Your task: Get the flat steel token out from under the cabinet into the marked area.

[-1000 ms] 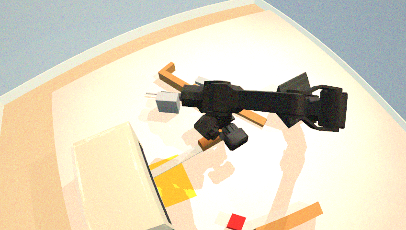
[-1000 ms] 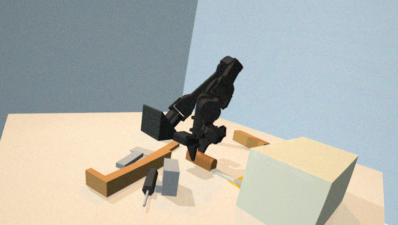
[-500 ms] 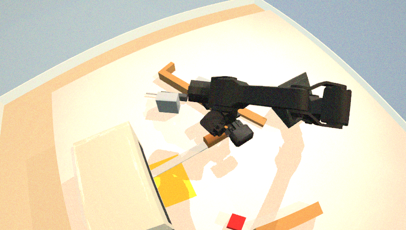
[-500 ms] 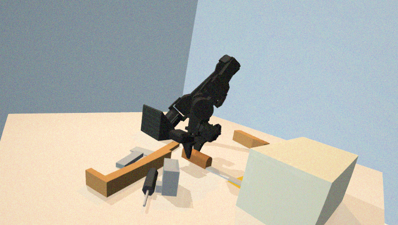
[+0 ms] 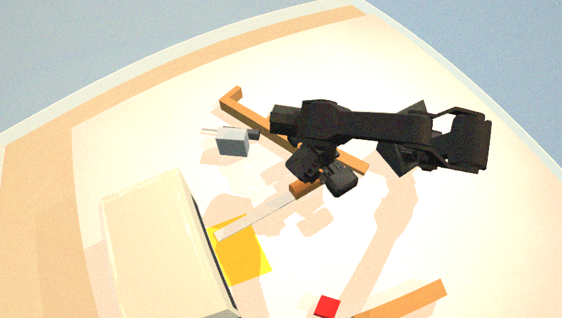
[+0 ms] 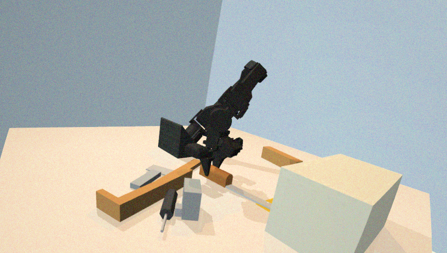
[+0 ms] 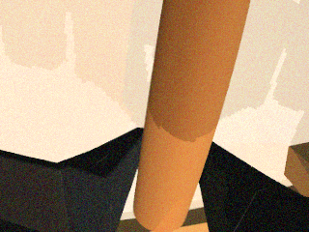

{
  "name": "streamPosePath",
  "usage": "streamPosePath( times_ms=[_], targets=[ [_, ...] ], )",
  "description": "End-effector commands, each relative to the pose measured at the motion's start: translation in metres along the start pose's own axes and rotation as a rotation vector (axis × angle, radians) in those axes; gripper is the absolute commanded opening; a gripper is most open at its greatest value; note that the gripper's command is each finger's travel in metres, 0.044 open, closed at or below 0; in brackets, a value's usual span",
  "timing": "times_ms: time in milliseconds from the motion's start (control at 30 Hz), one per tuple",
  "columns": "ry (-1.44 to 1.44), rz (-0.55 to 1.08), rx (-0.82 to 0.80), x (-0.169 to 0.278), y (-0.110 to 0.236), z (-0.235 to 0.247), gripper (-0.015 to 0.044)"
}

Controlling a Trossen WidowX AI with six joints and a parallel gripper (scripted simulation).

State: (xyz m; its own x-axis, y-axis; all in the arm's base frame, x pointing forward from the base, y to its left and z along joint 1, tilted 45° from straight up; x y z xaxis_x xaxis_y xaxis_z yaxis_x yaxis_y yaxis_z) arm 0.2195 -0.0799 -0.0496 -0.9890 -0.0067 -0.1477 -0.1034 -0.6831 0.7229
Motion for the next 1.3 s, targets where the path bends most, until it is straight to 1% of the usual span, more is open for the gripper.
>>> streamPosePath(
  times_ms=[0,1267],
  targets=[
    [0.000,0.001,-0.001,0.002,0.000,0.000,0.0000],
    [0.163,0.002,0.001,0.007,0.003,-0.031,0.0000]
  ],
)
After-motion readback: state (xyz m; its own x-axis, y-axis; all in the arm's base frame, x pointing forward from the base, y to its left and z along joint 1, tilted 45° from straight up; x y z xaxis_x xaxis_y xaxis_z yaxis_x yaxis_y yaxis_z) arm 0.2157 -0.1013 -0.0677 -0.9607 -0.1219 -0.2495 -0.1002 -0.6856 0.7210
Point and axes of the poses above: the point midway between the two fingers, 35 mm back from their tips, its own y axis back along the fingers, its own z axis across the jaws, x = y × z, the point moved 1 cm from there along y, back along the fingers, and after that the axes turned 8 degrees about y, right-handed, at the moved point
